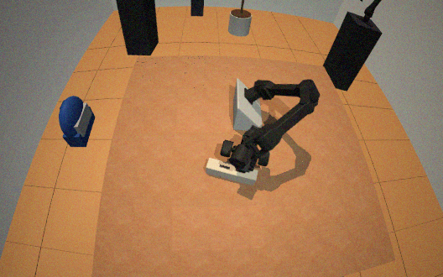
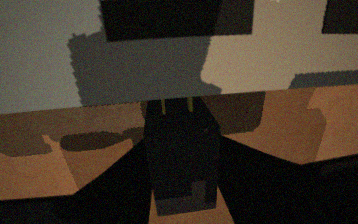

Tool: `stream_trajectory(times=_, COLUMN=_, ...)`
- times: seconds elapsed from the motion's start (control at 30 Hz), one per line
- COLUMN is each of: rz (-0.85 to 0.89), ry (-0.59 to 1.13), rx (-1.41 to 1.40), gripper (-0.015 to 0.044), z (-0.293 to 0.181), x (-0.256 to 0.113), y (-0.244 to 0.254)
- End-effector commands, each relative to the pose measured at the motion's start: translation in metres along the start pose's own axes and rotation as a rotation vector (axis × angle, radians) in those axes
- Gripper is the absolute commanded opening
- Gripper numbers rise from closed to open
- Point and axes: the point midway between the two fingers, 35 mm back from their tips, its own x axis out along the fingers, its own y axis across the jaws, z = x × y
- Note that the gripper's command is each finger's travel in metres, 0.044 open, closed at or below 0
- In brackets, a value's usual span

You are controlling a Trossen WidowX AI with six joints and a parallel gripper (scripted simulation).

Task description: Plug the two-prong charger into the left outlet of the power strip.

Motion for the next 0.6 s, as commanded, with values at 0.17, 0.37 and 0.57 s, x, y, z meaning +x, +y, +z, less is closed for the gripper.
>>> stream_trajectory(times=0.17, rz=0.004, ry=-0.002, rx=0.005, gripper=0.0, z=0.0003, x=-0.0004, y=0.0006)
stream_trajectory(times=0.37, rz=0.004, ry=-0.002, rx=0.005, gripper=0.0, z=0.0023, x=-0.0002, y=0.0003)
stream_trajectory(times=0.57, rz=0.004, ry=-0.002, rx=0.005, gripper=0.0, z=0.0035, x=-0.0003, y=0.0002)
